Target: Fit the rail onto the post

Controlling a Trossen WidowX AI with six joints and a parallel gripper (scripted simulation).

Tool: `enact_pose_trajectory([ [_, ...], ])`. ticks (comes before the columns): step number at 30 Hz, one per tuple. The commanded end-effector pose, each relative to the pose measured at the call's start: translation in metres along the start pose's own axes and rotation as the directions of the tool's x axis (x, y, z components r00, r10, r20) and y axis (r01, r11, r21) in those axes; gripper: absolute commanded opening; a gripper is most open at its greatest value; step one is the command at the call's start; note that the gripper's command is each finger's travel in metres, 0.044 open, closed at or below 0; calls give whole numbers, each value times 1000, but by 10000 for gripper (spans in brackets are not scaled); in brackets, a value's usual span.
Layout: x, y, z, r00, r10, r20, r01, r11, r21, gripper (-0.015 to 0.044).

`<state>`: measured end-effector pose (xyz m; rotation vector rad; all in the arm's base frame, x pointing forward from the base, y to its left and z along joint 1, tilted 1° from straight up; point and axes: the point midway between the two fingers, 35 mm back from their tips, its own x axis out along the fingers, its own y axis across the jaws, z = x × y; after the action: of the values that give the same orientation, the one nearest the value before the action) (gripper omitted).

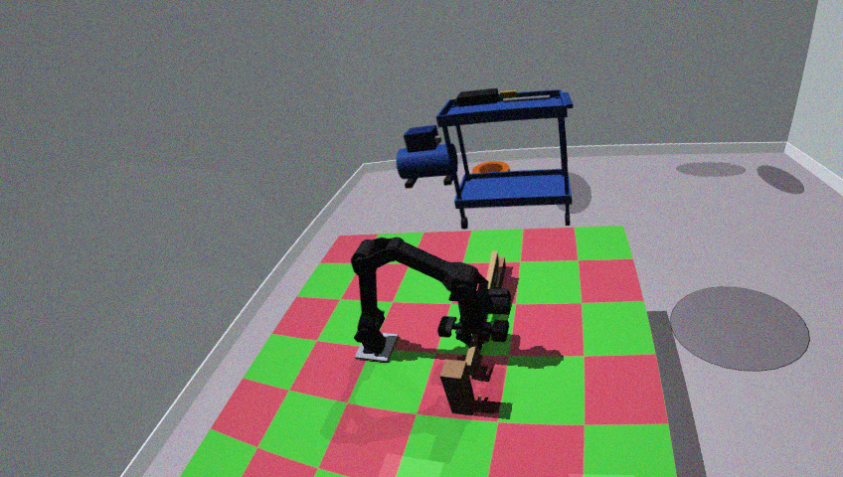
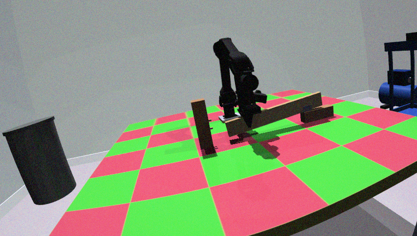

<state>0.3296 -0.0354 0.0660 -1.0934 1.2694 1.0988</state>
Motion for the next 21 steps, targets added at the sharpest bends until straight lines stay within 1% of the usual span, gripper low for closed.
enact_pose_trajectory([
  [1,-8,-5,1,1000,-20,5,20,1000,-3,0],
  [21,-18,-6,1,1000,-20,5,20,1000,-3,0],
])
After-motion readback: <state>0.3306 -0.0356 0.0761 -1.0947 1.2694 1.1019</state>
